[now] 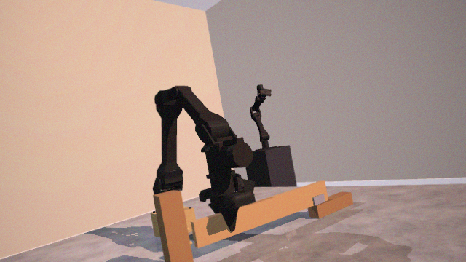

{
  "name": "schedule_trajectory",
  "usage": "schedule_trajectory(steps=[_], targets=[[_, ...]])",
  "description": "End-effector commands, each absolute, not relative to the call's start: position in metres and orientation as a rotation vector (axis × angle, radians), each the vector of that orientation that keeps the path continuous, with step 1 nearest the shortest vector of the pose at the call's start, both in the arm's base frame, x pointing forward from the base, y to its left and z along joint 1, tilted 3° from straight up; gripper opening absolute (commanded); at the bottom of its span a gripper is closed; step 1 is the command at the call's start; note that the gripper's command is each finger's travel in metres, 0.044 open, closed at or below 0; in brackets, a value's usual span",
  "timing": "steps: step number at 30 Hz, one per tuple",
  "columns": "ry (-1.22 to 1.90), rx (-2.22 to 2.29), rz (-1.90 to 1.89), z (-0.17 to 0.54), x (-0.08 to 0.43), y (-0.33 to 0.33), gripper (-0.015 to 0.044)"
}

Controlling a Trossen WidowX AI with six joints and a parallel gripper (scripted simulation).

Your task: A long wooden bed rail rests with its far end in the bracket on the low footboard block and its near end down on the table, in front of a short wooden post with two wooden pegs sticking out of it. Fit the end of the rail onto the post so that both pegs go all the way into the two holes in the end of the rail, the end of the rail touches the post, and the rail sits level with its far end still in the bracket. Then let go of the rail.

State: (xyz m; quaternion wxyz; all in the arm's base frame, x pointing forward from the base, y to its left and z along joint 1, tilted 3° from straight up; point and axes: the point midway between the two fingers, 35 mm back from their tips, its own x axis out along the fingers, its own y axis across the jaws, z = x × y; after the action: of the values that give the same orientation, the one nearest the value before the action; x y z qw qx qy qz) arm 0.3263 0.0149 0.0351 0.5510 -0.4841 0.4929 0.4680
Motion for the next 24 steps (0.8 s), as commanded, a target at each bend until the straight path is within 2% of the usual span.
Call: schedule_trajectory(steps=[1,24], targets=[[1.166,-1.149,1.106,0.0359,0.3261,0.0119,0.0],[1.167,-1.149,1.106,0.0365,0.3254,0.0048,0.0]])
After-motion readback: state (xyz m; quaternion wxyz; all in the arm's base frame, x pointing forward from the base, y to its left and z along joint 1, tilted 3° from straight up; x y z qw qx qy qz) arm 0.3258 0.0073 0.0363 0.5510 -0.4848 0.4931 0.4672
